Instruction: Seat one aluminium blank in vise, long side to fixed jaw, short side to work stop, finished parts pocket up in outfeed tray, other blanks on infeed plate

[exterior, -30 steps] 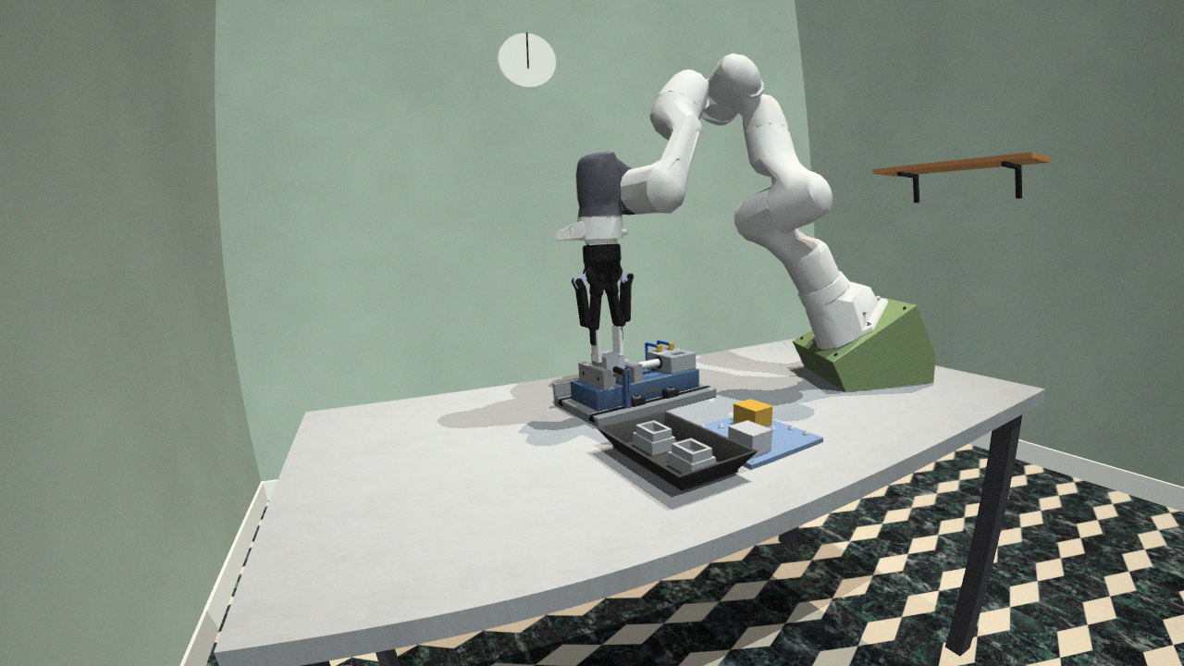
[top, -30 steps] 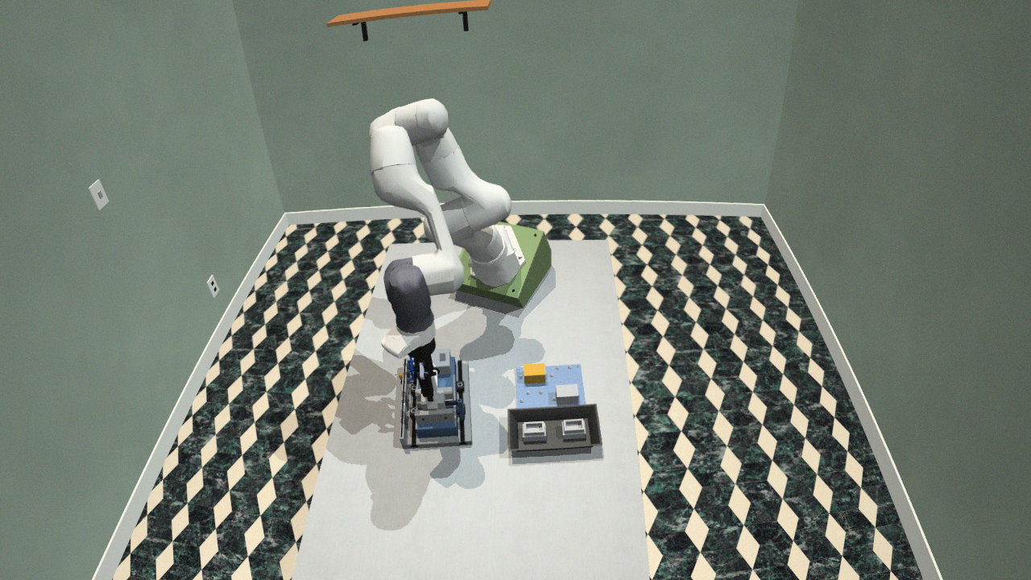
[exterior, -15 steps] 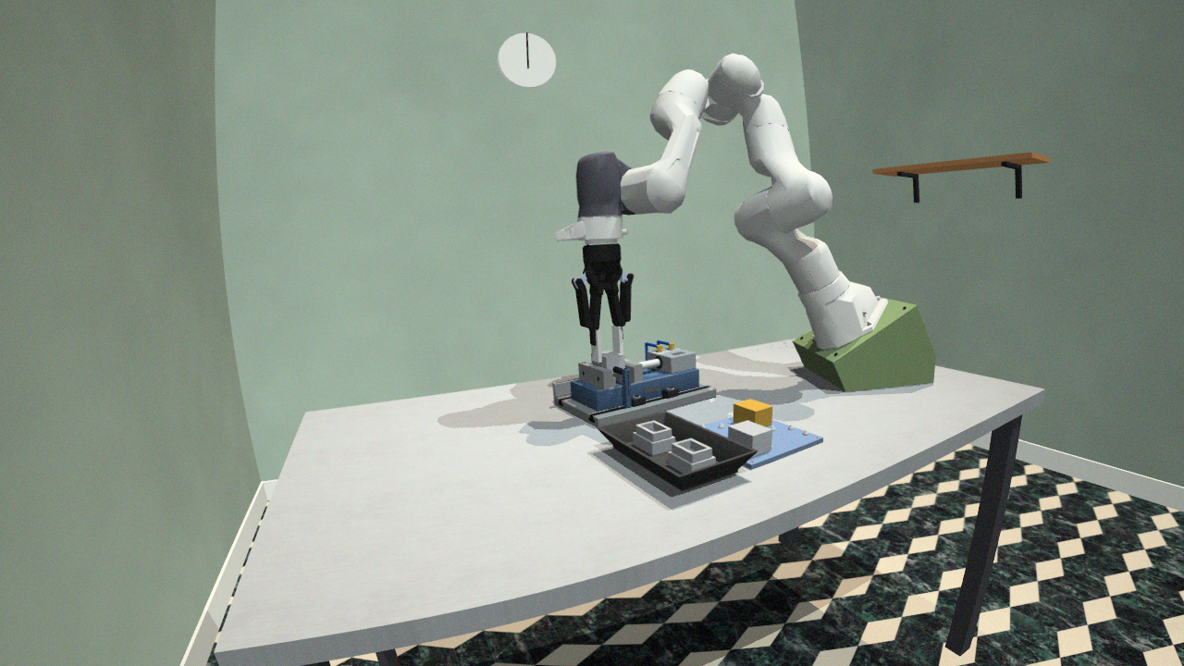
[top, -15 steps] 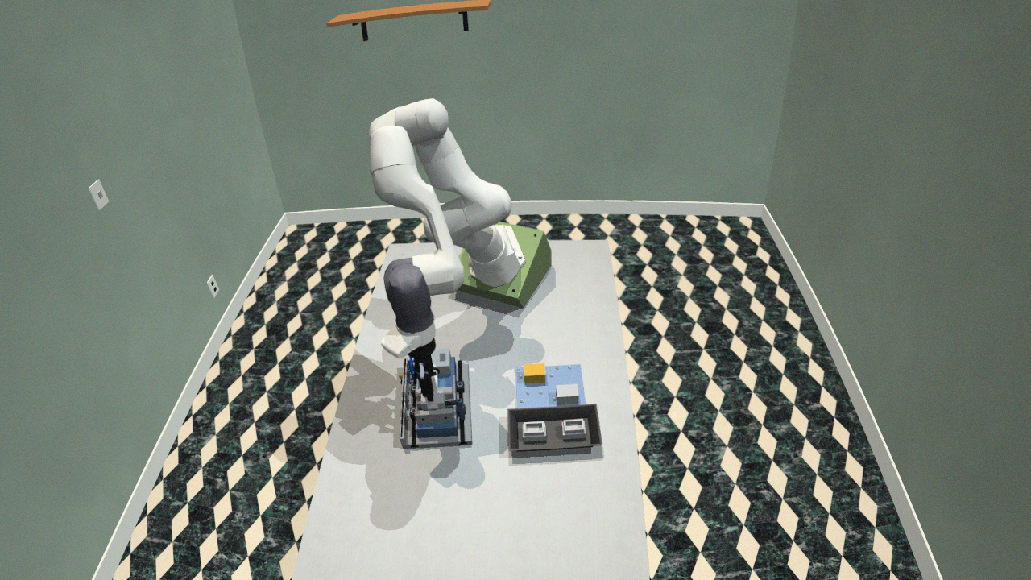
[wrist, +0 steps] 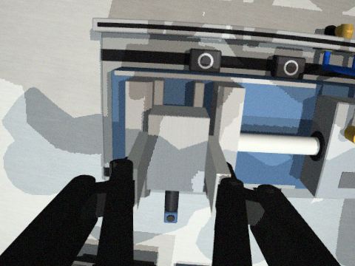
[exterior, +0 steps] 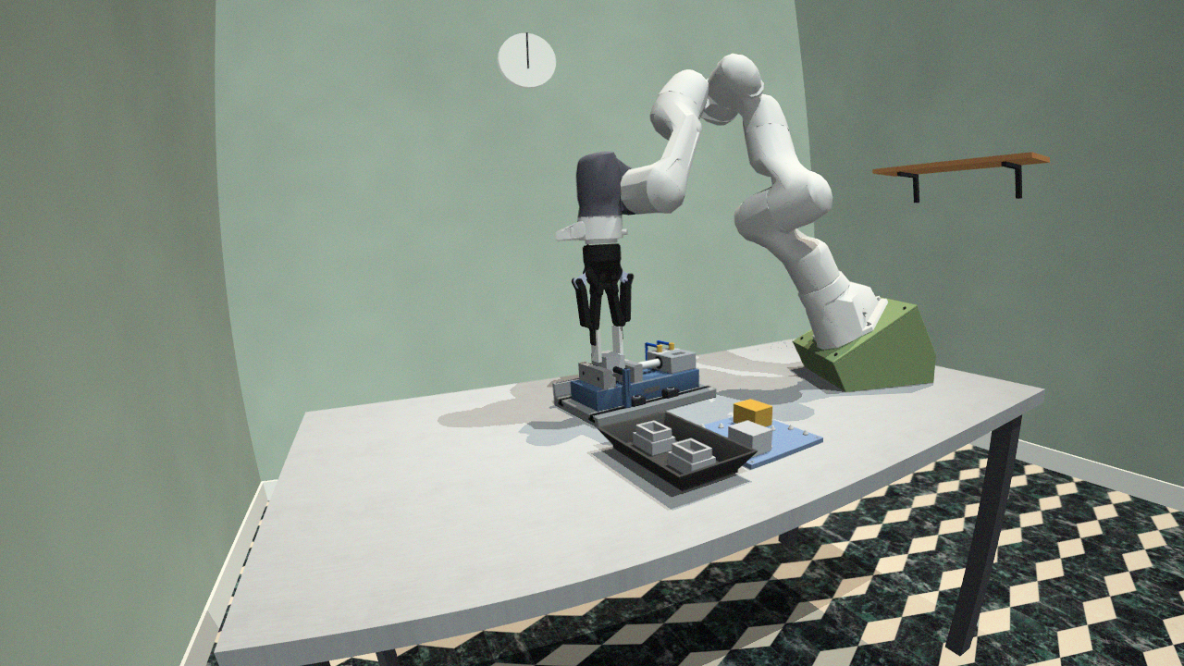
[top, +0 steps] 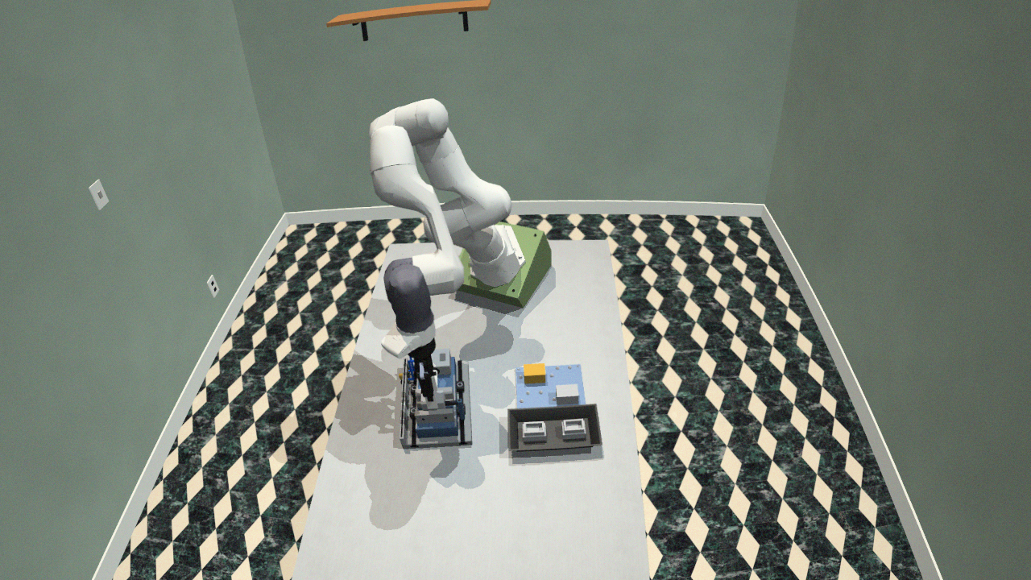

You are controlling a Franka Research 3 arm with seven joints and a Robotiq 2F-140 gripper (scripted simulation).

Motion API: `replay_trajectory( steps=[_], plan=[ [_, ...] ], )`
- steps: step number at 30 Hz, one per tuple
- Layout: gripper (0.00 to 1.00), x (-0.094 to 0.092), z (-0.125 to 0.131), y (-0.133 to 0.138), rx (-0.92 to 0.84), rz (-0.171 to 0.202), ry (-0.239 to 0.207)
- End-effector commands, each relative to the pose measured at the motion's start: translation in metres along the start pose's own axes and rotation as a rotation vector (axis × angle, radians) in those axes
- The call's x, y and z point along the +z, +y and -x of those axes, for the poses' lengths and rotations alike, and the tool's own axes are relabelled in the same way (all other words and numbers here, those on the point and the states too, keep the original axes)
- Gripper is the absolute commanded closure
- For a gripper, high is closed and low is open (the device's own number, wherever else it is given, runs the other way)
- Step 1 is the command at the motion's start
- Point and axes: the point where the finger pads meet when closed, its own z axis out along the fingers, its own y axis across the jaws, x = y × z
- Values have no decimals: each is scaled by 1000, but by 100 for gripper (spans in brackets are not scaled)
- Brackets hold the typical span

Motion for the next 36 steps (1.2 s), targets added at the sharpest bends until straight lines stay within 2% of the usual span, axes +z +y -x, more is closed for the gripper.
replay_trajectory(
  steps=[1, 2, 36],
  plan=[
    [100, 0, 1, -2, 5, -6, -1],
    [60, 0, 1, -2, 5, -6, -1],
    [60, 0, 1, -2, 5, -6, -1]
  ],
)
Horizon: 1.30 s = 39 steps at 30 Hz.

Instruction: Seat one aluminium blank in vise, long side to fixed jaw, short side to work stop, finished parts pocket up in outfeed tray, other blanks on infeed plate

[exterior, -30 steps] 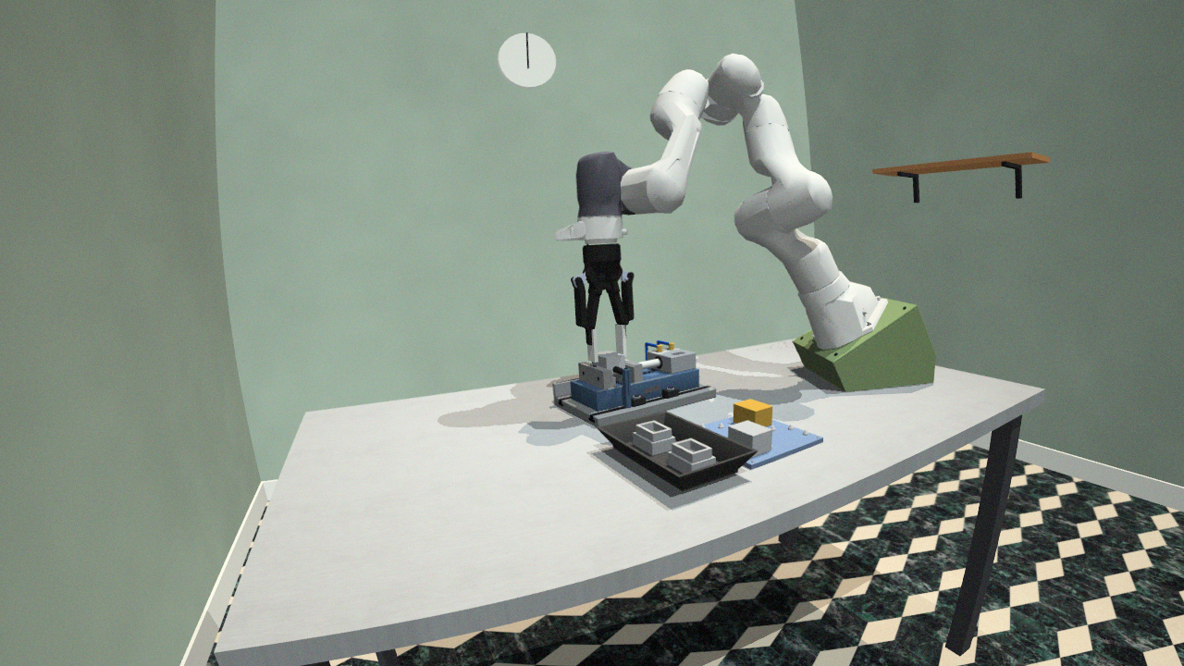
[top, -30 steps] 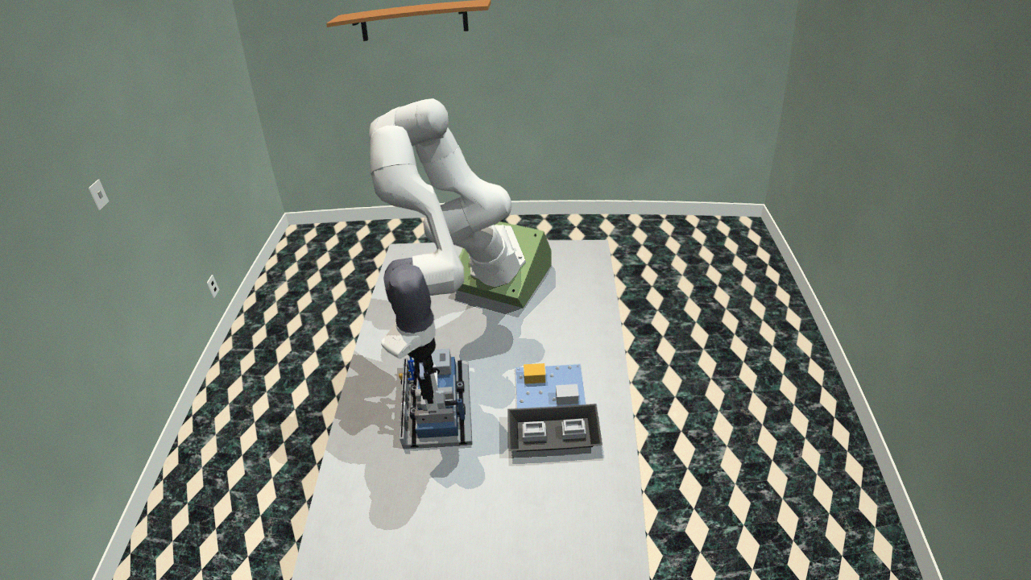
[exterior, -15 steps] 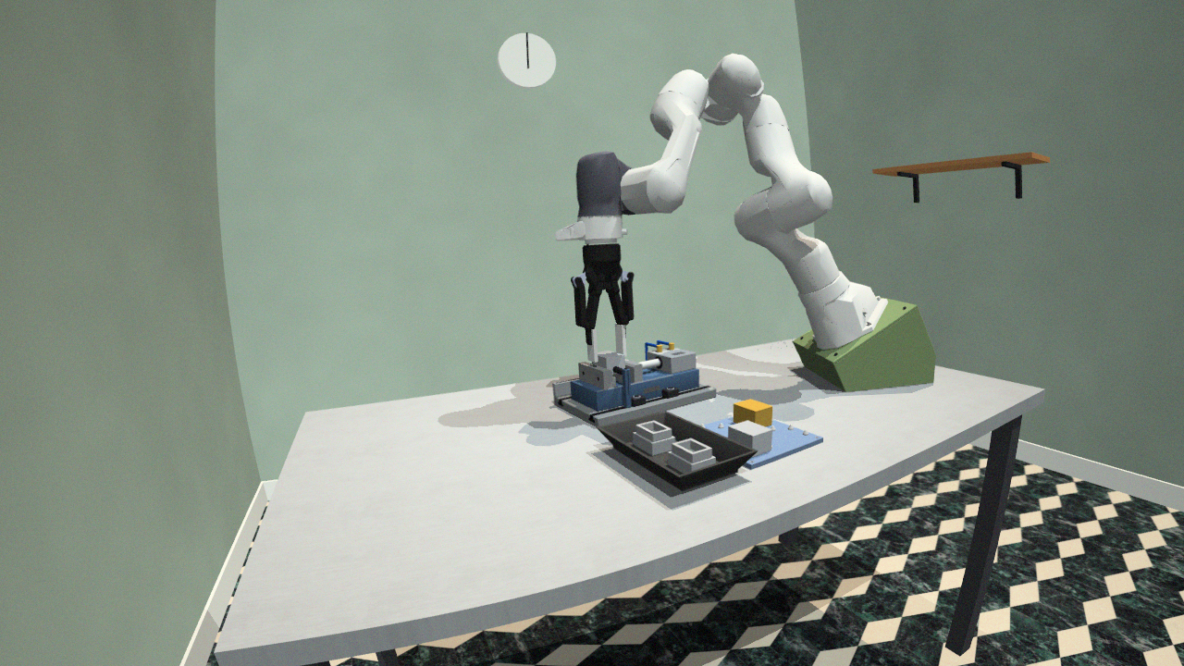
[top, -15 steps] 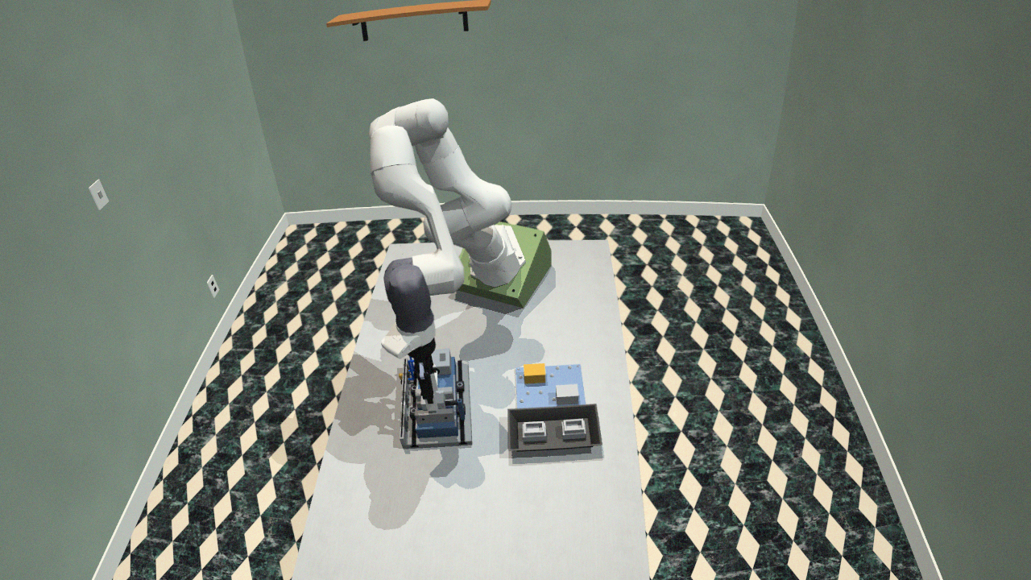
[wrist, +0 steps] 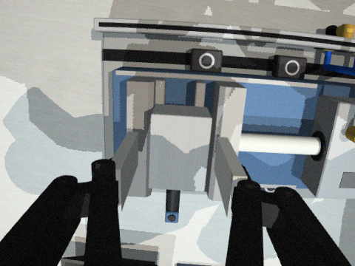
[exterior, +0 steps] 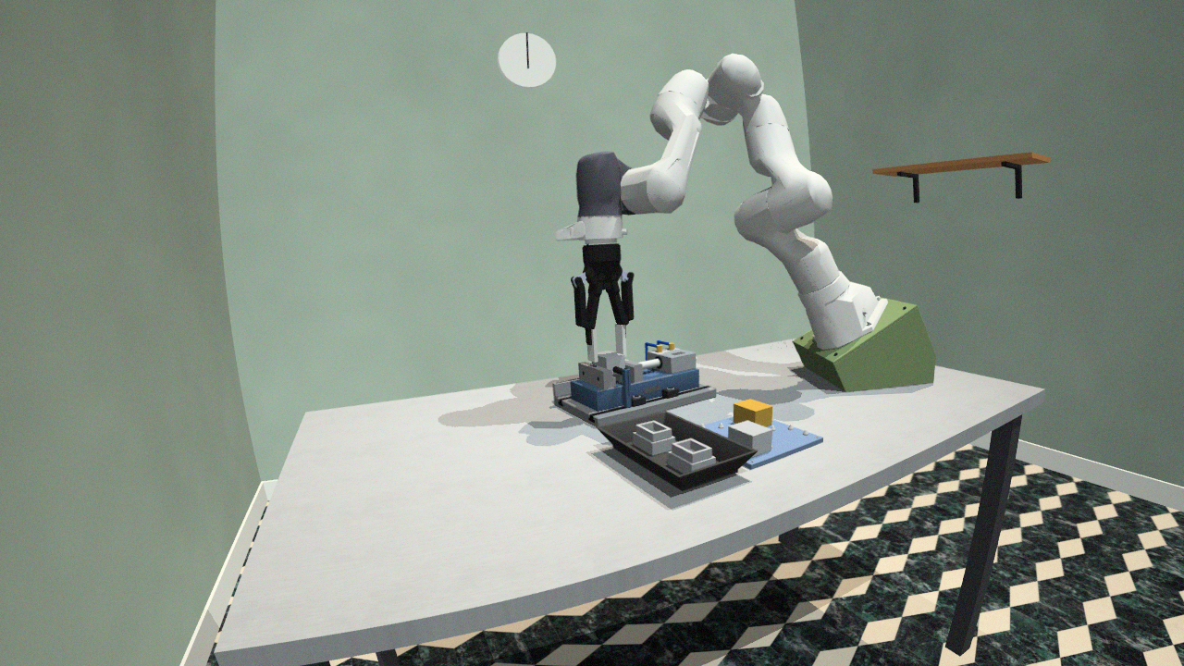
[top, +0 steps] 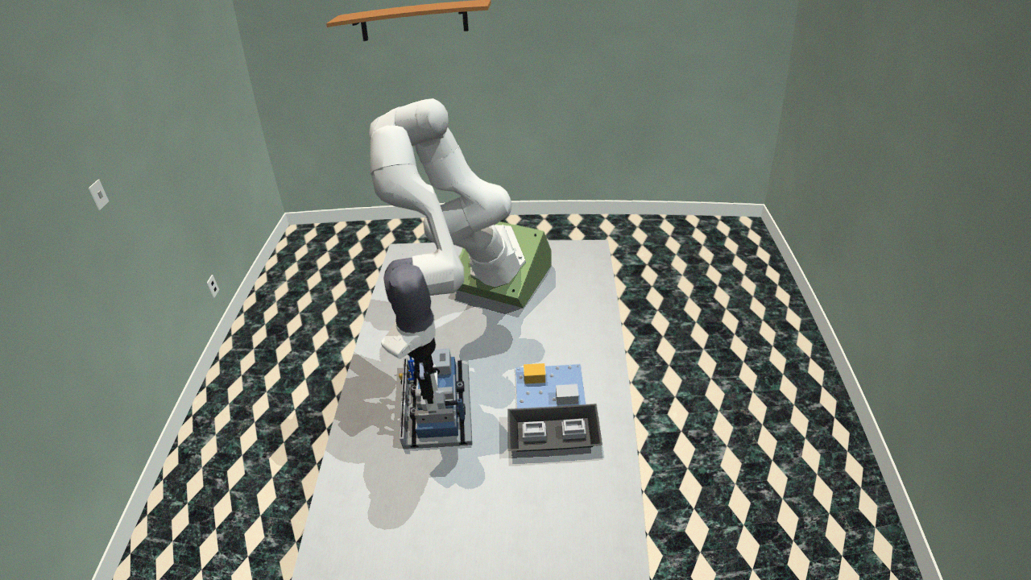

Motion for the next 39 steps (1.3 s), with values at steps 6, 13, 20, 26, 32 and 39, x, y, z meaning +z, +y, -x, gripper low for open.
replay_trajectory(
  steps=[6, 13, 20, 26, 32, 39],
  plan=[
    [60, -2, 1, -1, 5, -3, -1],
    [60, -12, 1, -1, 5, -3, -1],
    [60, -25, 1, -1, 5, -3, -1],
    [60, -44, 1, -1, 5, -3, -1],
    [60, -56, 1, -1, 5, -3, -1],
    [60, -72, 1, -1, 5, -3, -1]
  ],
)
